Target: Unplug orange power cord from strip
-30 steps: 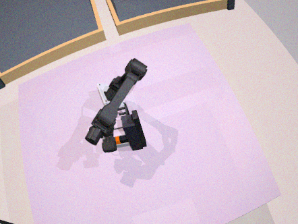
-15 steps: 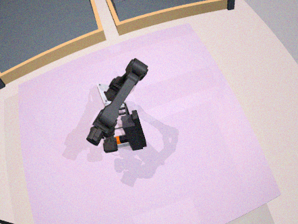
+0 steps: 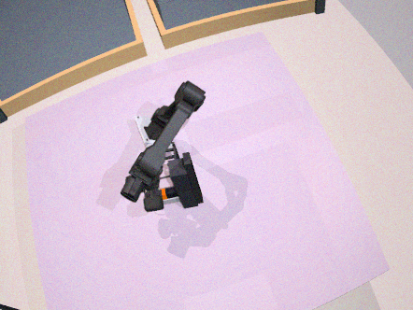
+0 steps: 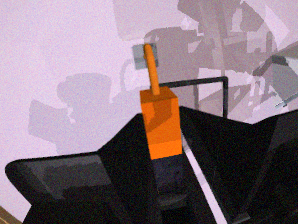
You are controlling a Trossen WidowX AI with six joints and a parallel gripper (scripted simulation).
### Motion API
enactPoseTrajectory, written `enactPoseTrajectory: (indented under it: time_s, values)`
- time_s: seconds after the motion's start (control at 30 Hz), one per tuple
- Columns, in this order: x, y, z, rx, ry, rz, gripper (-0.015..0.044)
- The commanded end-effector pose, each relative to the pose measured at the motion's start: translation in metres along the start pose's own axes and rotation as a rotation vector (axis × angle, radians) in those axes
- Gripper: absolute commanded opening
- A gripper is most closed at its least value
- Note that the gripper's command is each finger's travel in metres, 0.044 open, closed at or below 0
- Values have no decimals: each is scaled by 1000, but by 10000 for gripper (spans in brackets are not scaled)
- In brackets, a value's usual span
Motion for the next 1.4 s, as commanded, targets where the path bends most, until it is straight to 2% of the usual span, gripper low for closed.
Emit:
enactPoseTrajectory:
  time_s: [0.0,0.87,1.37]
  values:
    - [0,0,0,0,0,0,0]
    - [-6,2,34,-3,-3,0,0]
    - [-6,4,32,2,-4,-1,394]
Point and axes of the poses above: the point midway between the two fingers, 35 mm back from their tips, its own y axis back along the fingers, its own x axis across the jaws, z = x × y, the point moved 5 cm from there along y, back along the fingers, and after that the axes turned 13 degrees about y, right-handed, at the moved point
